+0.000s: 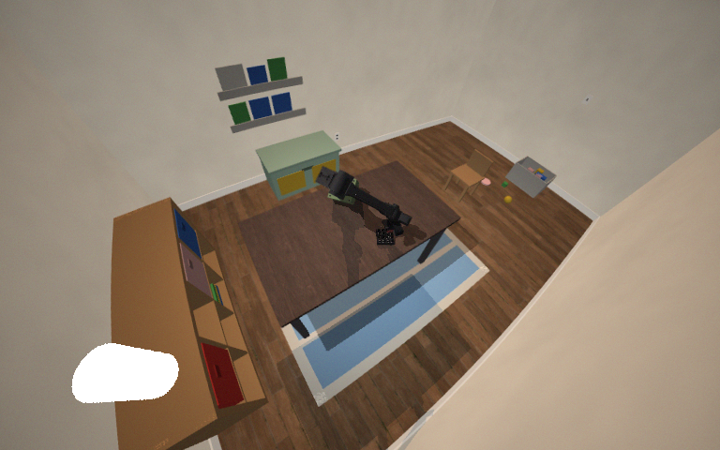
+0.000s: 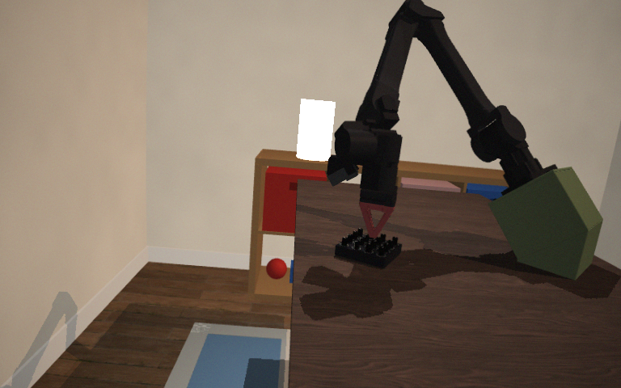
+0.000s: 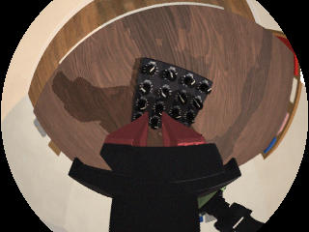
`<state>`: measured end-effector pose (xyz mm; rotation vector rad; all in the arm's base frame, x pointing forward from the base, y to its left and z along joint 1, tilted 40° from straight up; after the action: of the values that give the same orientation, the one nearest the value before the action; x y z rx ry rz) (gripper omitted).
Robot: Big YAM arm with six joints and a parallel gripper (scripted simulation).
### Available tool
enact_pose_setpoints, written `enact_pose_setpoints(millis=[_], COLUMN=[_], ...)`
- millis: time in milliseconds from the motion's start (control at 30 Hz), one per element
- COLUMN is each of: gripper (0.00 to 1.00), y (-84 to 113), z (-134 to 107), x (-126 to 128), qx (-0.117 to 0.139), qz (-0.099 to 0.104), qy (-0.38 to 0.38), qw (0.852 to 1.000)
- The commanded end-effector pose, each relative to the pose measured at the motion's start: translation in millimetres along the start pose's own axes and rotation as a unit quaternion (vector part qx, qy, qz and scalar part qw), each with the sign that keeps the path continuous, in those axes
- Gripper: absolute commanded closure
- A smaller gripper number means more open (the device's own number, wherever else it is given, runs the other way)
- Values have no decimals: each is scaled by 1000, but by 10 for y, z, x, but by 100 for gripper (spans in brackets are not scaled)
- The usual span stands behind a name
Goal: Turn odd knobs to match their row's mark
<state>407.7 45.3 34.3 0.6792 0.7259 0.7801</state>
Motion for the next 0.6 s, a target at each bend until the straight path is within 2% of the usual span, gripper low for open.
enact_pose_setpoints(millis=[0,233,567], gripper=[82,82,82], y=[-90,-13,-51], z=[-17,31,-51], x=[-74,-113,-142], qx=[5,-3,1], qz=[-6,2,-2], qy=[-2,-12,-8], qw=[1000,1000,1000])
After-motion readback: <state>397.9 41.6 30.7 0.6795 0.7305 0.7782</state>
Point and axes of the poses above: the point where the finger pads meet when closed, its own y axis back along the fingers, its own x axis across the jaws, z = x × y, the point moved 1 cm from there along y, back along the fingers, and after that the axes turned 2 degrees about -y, right-handed, at the moved point
